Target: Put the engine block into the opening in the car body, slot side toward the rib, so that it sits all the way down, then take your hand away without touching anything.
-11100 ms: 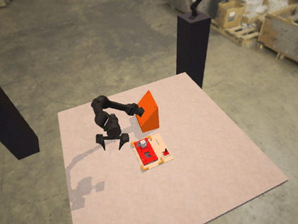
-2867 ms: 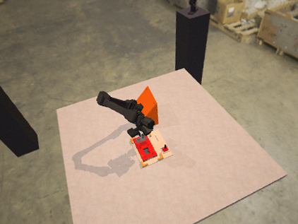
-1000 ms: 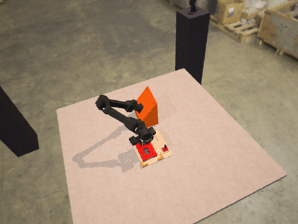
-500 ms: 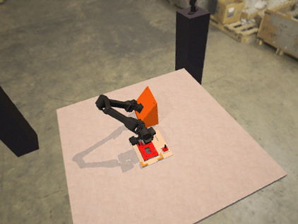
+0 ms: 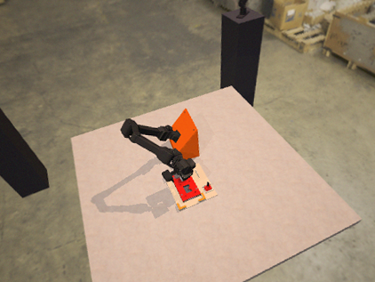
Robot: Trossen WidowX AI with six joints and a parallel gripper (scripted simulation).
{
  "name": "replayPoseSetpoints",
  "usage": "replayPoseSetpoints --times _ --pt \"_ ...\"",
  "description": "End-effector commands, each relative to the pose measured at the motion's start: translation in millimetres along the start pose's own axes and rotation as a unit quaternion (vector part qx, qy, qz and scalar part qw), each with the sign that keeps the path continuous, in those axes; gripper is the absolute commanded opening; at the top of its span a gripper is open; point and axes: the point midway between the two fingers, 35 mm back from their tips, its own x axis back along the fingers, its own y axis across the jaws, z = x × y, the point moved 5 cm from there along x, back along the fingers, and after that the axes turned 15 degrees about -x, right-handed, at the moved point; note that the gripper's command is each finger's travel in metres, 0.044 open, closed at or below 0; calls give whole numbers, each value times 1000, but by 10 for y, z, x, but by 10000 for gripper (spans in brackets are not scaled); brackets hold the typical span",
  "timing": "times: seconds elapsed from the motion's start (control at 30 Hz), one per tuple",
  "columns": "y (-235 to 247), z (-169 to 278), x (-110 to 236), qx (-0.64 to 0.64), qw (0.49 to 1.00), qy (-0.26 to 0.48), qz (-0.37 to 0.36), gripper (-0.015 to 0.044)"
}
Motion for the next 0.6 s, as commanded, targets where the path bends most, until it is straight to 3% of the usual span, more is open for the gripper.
replayPoseSetpoints --times 0.0,0.13,0.57 --pt "-5 -30 167 -5 1000 -2 -3 440" --pt "-6 -30 307 -5 1000 -2 -4 440" --pt "0 -31 278 -2 1000 -3 -2 440"
